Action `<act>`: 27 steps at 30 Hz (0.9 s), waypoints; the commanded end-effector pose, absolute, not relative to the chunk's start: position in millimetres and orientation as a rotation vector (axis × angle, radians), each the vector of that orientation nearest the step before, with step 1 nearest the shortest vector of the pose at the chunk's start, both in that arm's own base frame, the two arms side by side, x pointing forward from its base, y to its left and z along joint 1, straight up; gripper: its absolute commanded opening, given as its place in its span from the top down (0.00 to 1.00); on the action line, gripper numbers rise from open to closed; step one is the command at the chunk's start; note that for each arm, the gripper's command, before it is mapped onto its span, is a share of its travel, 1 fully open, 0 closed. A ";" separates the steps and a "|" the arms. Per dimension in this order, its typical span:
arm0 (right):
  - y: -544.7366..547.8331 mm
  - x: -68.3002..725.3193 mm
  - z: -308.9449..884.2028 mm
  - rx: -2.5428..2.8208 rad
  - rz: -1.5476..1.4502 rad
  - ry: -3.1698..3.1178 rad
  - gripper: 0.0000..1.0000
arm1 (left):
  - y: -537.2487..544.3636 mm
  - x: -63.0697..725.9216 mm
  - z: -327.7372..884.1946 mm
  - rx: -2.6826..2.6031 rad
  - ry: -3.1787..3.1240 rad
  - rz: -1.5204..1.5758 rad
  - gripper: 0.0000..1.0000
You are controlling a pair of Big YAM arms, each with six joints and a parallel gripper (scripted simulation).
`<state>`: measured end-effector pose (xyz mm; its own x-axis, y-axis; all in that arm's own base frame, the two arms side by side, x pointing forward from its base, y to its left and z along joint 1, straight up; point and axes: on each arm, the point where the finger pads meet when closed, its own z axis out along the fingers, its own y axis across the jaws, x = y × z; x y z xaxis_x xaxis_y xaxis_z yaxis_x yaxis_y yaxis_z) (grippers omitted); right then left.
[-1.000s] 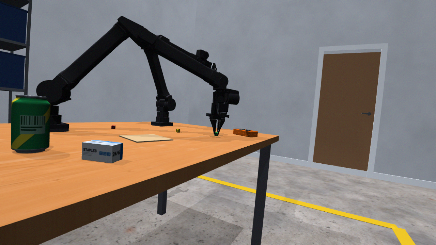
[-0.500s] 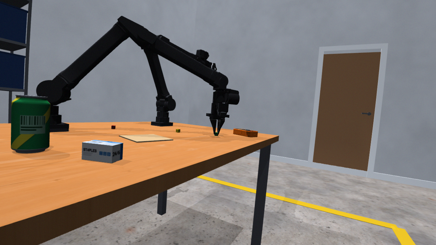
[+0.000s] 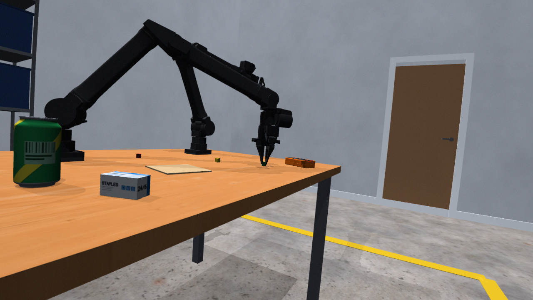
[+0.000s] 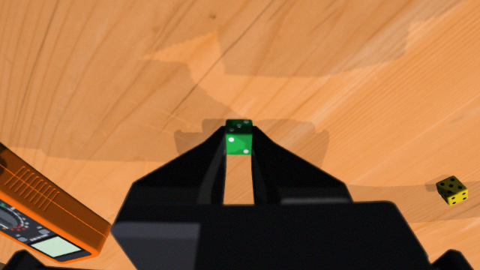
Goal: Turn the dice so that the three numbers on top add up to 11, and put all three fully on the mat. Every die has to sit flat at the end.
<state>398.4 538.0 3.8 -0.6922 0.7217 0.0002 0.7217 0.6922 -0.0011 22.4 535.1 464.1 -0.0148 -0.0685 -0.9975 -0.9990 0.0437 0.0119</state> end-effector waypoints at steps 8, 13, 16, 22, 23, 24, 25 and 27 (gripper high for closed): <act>548.7 416.5 97.1 -1.250 -0.127 -2.901 0.89 | 544.6 16.7 500.5 -1.187 1.223 1.187 0.00; 546.1 414.6 103.0 -1.247 -0.063 -2.894 0.89 | 544.6 16.7 500.5 -1.187 1.223 1.187 0.00; 545.9 414.5 116.7 -1.247 -0.071 -2.895 0.89 | 544.6 16.7 500.5 -1.187 1.223 1.187 0.00; 538.0 408.5 96.7 -1.243 -0.002 -2.886 0.89 | 544.6 16.7 500.5 -1.187 1.223 1.187 0.00; 538.4 408.8 96.7 -1.244 -0.005 -2.886 0.89 | 544.6 16.7 500.5 -1.187 1.223 1.187 0.00; 538.3 408.7 96.7 -1.244 -0.004 -2.886 0.89 | 544.6 16.7 500.5 -1.187 1.223 1.187 0.00; 538.3 408.7 96.7 -1.244 -0.004 -2.886 0.89 | 544.6 16.7 500.5 -1.187 1.223 1.187 0.00; 538.3 408.7 96.7 -1.244 -0.004 -2.886 0.89 | 544.6 16.7 500.5 -1.187 1.223 1.187 0.00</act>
